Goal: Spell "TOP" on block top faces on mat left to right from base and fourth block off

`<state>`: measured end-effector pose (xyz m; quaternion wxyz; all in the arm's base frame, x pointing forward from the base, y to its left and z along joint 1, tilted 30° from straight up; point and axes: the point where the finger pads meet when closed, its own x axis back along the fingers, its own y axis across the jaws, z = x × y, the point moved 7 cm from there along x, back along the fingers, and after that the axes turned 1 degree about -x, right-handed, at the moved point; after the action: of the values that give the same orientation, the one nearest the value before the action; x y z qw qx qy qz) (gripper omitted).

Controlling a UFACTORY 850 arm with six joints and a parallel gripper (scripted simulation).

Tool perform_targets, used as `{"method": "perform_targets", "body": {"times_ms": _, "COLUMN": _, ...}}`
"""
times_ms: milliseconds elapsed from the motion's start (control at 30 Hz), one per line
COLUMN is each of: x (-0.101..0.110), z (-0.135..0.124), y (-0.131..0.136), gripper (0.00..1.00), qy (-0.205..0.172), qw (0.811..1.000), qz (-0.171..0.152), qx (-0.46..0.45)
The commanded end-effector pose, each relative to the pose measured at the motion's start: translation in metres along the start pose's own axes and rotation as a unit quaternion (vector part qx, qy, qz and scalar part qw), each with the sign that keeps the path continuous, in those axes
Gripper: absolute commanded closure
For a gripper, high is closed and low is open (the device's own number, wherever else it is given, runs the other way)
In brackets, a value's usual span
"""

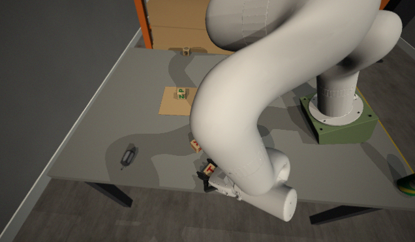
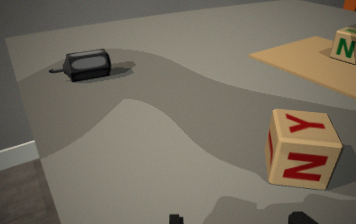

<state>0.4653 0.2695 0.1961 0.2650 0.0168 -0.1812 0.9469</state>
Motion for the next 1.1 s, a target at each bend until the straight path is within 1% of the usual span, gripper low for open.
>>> {"method": "perform_targets", "body": {"times_ms": 0, "x": 0.000, "z": 0.000, "y": 0.000, "gripper": 0.35, "qy": 0.000, "qw": 1.000, "qz": 0.000, "qx": 0.000}}
{"method": "perform_targets", "body": {"times_ms": 467, "x": 0.002, "z": 0.003, "y": 0.000, "gripper": 0.35, "qy": 0.000, "qw": 1.000, "qz": 0.000, "qx": 0.000}}
{"method": "perform_targets", "body": {"times_ms": 600, "x": 0.008, "z": 0.012, "y": -0.001, "gripper": 0.35, "qy": 0.000, "qw": 1.000, "qz": 0.000, "qx": 0.000}}
{"method": "perform_targets", "body": {"times_ms": 667, "x": 0.008, "z": 0.012, "y": -0.001, "gripper": 0.35, "qy": 0.000, "qw": 1.000, "qz": 0.000, "qx": 0.000}}
{"method": "perform_targets", "body": {"times_ms": 900, "x": 0.021, "z": 0.034, "y": -0.001, "gripper": 0.35, "qy": 0.000, "qw": 1.000, "qz": 0.000, "qx": 0.000}}
{"method": "perform_targets", "body": {"times_ms": 1067, "x": 0.026, "z": 0.042, "y": -0.001, "gripper": 0.35, "qy": 0.000, "qw": 1.000, "qz": 0.000, "qx": 0.000}}
